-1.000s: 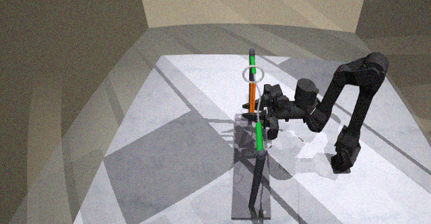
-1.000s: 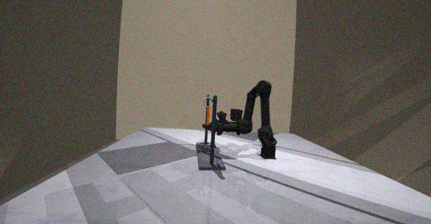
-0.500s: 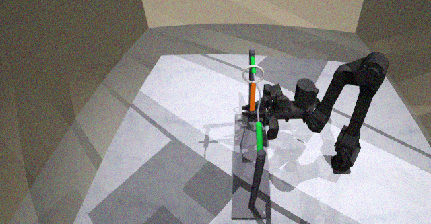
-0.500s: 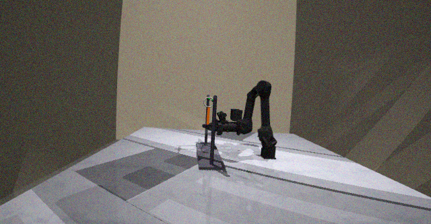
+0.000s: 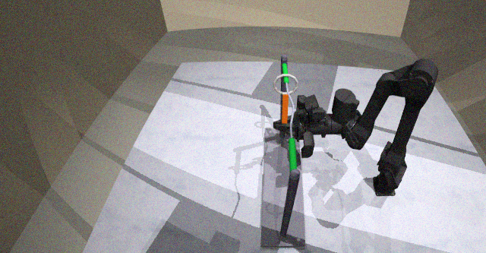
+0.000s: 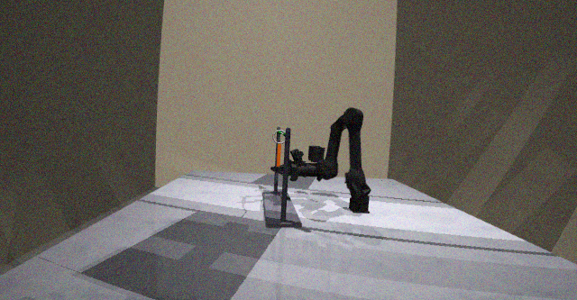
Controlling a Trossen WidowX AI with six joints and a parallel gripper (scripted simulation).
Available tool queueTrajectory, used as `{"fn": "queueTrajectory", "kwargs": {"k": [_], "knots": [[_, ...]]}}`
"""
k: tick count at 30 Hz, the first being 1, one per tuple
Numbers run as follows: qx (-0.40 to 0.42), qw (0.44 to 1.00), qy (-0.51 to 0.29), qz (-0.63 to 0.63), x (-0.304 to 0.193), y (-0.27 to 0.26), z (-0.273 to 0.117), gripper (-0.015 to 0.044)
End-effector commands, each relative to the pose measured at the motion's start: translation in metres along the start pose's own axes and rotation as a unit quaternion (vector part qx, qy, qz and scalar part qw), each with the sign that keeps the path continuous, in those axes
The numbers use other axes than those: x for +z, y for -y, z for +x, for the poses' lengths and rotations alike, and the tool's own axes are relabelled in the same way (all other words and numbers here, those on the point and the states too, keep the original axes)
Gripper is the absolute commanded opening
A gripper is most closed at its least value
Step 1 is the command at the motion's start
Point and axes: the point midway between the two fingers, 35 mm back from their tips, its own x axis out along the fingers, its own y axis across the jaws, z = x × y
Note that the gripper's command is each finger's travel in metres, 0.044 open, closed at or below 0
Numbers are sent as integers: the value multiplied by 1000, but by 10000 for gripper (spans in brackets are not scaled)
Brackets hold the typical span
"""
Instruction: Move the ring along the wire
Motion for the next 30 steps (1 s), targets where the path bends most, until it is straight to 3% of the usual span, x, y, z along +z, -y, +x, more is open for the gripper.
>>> {"fn": "queueTrajectory", "kwargs": {"k": [1,30], "knots": [[0,1000,0,-1,2,0,0,-150],[1,1000,0,0,18,1,0,-150]]}}
